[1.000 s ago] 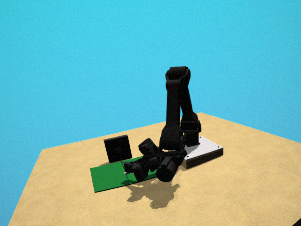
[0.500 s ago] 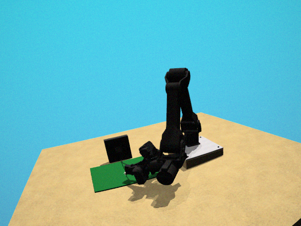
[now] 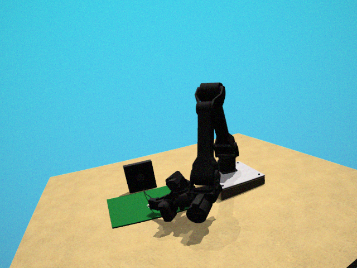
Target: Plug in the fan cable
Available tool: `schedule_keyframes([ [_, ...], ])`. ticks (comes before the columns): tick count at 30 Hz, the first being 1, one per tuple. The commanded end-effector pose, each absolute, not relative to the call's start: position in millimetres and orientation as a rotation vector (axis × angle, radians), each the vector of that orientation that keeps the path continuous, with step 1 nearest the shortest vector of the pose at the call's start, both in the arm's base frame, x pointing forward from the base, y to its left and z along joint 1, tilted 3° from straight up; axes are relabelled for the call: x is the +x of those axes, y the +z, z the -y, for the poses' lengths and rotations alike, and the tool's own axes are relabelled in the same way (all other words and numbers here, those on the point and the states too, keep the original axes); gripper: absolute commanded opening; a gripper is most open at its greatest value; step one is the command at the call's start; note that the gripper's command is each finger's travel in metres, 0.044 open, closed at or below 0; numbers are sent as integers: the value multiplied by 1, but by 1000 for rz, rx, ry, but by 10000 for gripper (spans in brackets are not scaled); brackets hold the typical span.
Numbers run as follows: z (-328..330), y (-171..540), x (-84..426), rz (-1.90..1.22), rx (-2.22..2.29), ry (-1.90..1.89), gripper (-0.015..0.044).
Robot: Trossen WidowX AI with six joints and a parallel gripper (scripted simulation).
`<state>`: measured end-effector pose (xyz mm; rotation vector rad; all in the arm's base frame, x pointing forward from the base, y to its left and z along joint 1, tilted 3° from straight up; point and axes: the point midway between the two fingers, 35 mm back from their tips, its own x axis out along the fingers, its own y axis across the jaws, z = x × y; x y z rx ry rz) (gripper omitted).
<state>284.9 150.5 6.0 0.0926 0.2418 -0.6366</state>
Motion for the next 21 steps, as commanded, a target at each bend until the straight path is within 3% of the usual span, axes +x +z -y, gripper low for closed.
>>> schedule_keyframes([
  [1, -151, 2, 285, -242, 96, -637, 0],
  [21, -150, -8, 284, -243, 89, -637, 0],
])
